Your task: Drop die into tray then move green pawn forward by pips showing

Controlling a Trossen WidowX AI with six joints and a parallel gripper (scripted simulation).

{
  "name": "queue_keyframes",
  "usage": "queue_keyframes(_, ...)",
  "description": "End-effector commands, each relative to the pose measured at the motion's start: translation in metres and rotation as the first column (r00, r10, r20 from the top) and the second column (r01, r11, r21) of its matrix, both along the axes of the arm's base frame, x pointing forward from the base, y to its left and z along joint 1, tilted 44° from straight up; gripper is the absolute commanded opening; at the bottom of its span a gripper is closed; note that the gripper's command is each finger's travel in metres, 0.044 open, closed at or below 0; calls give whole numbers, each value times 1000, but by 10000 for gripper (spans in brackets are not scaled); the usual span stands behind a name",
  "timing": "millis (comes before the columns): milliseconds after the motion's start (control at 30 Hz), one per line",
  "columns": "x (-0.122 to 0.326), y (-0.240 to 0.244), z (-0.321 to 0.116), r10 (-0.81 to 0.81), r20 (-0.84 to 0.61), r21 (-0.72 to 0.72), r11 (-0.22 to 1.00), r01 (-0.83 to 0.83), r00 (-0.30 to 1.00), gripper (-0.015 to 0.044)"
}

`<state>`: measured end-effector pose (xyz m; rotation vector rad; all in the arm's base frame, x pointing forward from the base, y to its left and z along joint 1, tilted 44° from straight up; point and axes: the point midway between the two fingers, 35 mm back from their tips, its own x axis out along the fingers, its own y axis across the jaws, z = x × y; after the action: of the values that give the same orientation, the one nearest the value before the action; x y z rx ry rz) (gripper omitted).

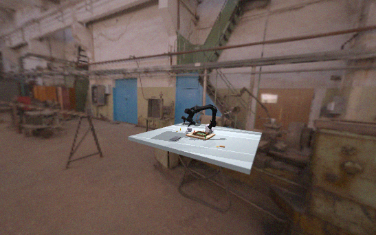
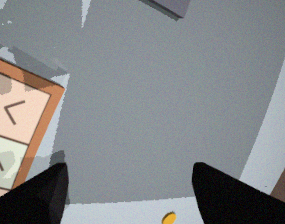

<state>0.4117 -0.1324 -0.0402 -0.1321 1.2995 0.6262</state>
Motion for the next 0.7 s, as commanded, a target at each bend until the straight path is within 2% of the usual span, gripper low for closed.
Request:
queue_keyframes(0,-52,-27,-39,-80,-161,107,989,98,984,275)
queue_keyframes(233,-145,-50,-86,-178,-411,298,901,316,894,275)
queue_keyframes(667,-157,-36,-98,-180,-424,309,892,329,888,275)
